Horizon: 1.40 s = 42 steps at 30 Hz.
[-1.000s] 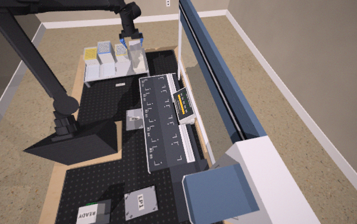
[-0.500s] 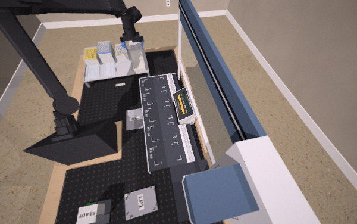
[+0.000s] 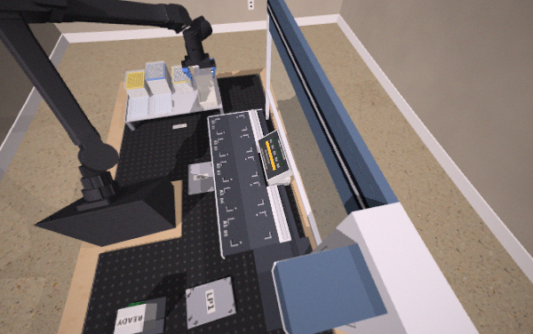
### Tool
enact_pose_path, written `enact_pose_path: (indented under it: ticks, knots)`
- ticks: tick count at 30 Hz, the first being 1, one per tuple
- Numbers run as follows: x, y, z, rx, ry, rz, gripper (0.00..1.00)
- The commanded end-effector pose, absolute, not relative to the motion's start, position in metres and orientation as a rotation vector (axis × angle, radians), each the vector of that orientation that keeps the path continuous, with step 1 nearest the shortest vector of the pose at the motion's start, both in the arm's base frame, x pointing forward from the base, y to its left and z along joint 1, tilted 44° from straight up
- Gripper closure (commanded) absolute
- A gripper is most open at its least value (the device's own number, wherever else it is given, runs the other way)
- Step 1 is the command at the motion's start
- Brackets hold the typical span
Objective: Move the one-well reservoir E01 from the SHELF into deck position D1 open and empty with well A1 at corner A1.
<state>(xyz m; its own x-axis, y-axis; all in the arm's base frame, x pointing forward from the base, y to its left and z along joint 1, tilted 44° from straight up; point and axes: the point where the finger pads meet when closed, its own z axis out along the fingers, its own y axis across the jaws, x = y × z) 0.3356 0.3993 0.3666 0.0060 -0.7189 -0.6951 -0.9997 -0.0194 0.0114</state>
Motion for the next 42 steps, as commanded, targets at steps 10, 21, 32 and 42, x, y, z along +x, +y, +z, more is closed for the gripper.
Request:
enact_pose_path:
  ticks: [10,21,32,42]
  knots:
    - [0.333,0.419,0.362,-1.776,1.747,0.740,0.00]
    - [0.332,0.429,0.346,-1.780,1.757,0.743,0.00]
    - [0.330,0.437,0.354,-1.765,1.723,0.737,0.00]
    - [0.333,0.453,0.324,-1.779,1.755,0.743,0.00]
